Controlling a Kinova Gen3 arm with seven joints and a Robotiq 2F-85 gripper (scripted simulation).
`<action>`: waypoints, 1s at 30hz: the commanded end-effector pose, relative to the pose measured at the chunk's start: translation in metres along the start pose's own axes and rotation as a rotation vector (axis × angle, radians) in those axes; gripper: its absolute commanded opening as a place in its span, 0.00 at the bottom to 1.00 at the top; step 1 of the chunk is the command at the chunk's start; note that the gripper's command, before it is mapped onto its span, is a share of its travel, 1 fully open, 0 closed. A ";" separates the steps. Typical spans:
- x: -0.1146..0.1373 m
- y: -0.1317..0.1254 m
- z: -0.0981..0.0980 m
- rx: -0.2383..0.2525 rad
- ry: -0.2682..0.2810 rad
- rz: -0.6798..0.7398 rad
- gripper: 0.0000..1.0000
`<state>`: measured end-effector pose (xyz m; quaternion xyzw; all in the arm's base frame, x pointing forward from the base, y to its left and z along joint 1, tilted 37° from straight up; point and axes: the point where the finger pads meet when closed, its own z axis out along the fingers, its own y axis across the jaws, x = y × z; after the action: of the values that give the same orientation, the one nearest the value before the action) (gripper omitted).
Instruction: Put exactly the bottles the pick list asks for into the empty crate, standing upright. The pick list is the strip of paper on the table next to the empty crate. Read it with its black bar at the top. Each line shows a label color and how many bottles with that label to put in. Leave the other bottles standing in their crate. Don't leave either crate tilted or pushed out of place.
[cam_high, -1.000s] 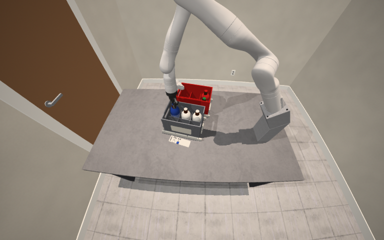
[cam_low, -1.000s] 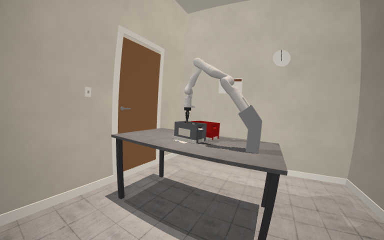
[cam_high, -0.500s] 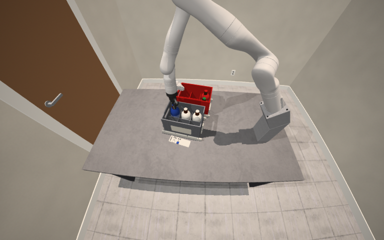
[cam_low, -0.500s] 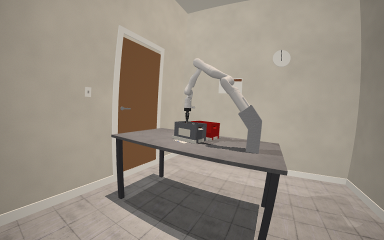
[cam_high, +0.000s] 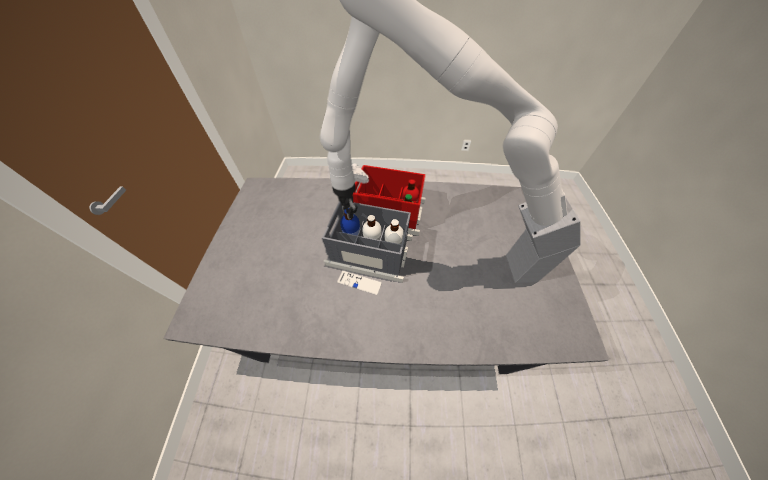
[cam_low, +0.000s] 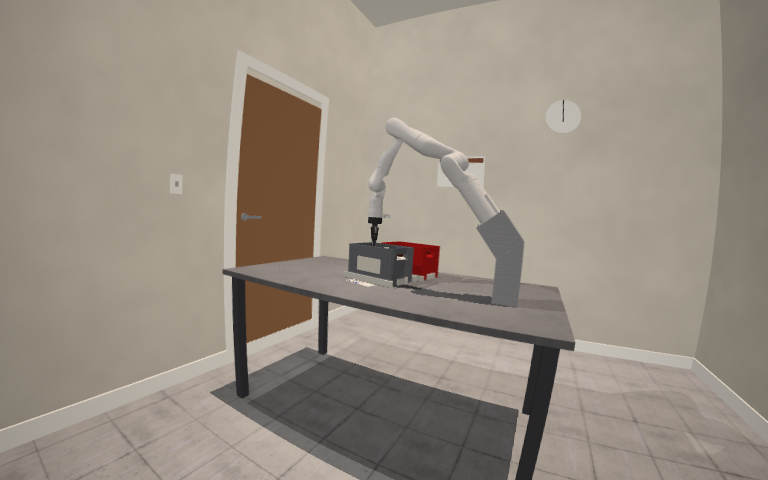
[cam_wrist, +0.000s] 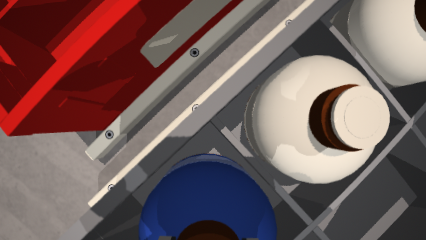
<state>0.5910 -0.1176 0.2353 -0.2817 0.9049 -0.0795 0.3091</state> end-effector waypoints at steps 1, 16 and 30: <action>-0.001 -0.001 0.000 0.002 -0.001 0.000 0.10; -0.001 -0.001 0.007 0.002 -0.001 0.000 0.10; -0.001 -0.001 0.013 0.002 -0.001 0.000 0.10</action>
<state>0.5991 -0.1172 0.2248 -0.2817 0.9049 -0.0795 0.3091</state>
